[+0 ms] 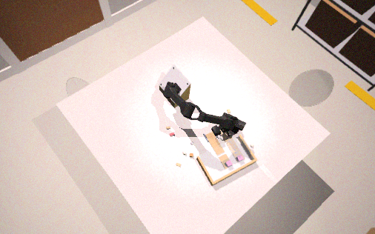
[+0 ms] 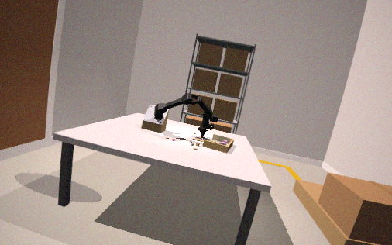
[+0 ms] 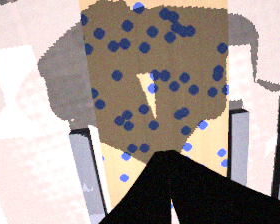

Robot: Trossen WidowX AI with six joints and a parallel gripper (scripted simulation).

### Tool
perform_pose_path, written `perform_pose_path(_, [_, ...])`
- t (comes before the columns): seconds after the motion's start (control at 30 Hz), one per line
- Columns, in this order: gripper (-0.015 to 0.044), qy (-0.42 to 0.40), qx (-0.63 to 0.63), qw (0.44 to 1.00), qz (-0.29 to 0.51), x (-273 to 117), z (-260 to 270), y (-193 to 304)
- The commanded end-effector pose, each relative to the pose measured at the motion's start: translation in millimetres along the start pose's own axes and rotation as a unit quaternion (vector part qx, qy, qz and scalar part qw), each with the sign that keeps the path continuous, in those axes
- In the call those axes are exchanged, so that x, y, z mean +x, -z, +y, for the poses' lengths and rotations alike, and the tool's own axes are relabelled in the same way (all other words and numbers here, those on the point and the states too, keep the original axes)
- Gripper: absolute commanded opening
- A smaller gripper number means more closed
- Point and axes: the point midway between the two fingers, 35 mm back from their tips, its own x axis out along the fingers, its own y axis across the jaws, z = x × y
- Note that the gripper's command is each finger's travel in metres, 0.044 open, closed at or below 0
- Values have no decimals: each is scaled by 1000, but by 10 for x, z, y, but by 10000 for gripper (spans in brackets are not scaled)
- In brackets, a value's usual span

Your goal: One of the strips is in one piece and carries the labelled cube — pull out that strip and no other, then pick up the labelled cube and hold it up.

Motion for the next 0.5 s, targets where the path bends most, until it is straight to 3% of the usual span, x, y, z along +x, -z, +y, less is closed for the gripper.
perform_pose_path(0.0, [0, 1, -2, 1000, 0, 24, -8, -3])
perform_pose_path(0.47, [0, 1, -2, 1000, 0, 38, -5, -8])
